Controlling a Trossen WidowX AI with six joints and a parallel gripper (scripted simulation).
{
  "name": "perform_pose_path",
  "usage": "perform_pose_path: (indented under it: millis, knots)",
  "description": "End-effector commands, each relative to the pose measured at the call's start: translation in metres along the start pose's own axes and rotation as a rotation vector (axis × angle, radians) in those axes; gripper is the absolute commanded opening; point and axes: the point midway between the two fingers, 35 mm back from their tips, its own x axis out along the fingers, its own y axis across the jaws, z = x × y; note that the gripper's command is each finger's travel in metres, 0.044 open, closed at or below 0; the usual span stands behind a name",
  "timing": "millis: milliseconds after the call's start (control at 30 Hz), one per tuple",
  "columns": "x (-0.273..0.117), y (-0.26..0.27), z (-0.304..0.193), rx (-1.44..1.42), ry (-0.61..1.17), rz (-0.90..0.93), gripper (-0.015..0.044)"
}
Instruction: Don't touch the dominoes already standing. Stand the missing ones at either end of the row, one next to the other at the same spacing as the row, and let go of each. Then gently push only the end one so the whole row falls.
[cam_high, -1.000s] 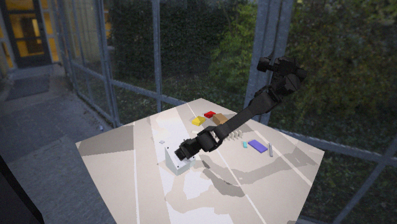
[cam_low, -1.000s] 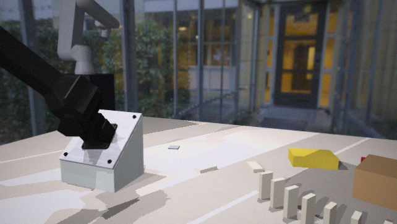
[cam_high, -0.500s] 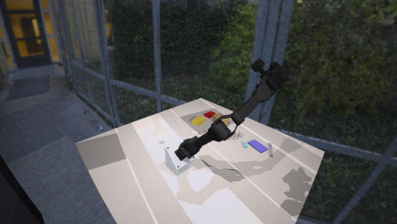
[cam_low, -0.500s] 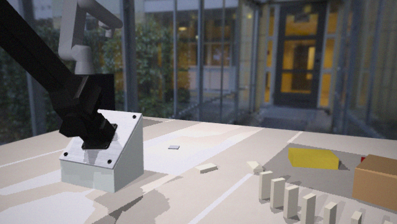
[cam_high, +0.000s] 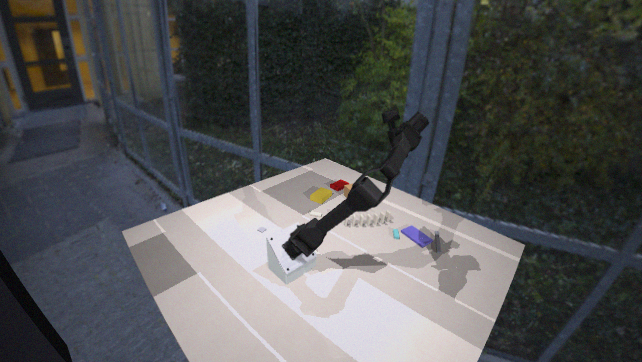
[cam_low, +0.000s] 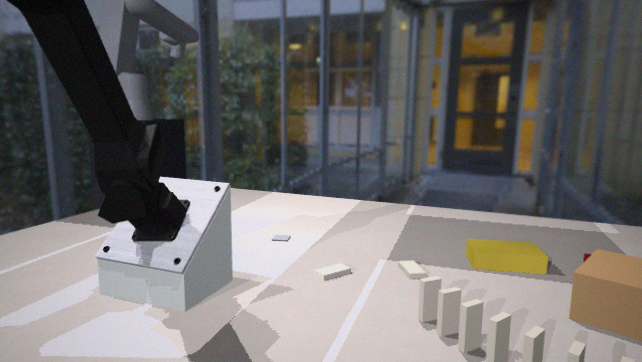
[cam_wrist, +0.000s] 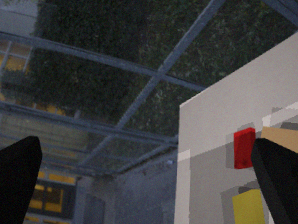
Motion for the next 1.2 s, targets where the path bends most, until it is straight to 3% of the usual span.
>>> perform_pose_path:
  millis: [0,367,700,1000,1167]
  knots:
    - [0.048,-0.024,-0.051,0.148,0.133,-0.154,0.0440]
    - [0.123,-0.102,-0.201,0.458,0.295,-0.718,0.0440]
    - [0.121,-0.192,-0.333,0.488,0.102,-1.327,0.0440]
    - [0.119,-0.200,-0.343,0.477,0.074,-1.364,0.0440]
    - [0.130,-0.245,-0.358,0.476,0.072,-1.365,0.0440]
